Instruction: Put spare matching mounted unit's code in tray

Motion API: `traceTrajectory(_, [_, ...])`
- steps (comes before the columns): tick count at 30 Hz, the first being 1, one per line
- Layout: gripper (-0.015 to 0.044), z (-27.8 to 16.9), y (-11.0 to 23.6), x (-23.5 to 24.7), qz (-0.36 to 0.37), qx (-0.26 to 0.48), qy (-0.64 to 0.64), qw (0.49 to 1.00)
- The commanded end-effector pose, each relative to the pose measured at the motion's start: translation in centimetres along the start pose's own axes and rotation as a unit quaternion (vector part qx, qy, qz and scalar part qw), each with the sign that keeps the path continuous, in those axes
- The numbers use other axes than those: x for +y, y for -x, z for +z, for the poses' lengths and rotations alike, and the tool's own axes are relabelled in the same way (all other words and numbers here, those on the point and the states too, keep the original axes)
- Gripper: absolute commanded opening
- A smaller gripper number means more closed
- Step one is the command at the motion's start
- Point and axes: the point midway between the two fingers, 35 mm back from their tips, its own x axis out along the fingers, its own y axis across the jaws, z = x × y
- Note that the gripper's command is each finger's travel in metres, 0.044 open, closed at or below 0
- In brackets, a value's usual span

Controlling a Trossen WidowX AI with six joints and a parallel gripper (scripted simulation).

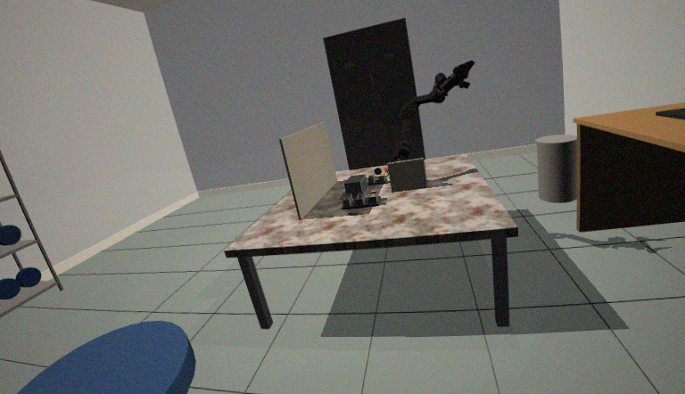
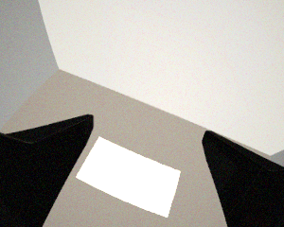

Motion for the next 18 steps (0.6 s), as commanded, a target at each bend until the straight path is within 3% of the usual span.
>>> traceTrajectory(1, [0.0426, 0.0, 0.0, 0.0, 0.0, 0.0, 0.0, 1.0])
traceTrajectory(9, [0.044, -0.6, 0.1, 1.1, 0.015, 0.003, -0.012, 1.0])
traceTrajectory(18, [0.044, -6.4, 3.5, 12.6, 0.179, 0.062, -0.162, 0.969])
